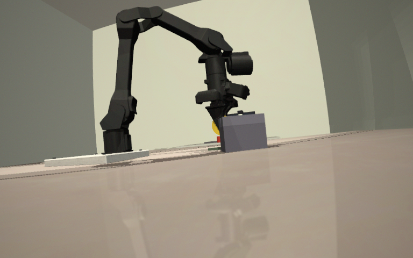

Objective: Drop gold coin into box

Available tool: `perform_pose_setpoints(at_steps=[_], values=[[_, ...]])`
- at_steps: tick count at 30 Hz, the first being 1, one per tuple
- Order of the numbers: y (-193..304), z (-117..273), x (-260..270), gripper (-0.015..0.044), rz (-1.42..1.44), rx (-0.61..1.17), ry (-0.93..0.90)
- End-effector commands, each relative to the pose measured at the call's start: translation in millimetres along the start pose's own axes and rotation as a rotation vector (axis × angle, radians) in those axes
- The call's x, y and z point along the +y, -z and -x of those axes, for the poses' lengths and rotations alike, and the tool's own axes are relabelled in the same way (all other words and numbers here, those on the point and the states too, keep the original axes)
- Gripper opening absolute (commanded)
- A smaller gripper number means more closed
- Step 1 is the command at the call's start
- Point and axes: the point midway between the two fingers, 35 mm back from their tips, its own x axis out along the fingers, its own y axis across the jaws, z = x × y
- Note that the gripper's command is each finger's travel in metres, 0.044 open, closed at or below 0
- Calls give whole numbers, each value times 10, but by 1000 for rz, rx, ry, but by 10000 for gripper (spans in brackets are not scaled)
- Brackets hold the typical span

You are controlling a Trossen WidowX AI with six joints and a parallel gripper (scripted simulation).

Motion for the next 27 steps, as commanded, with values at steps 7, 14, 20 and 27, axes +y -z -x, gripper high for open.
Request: perform_pose_setpoints(at_steps=[7,14,20,27], values=[[-1,243,-5,0,-3,-3,3],[15,422,-12,0,-3,-2,3],[34,559,-22,0,-3,-2,3],[22,564,-17,0,153,-2,3]])
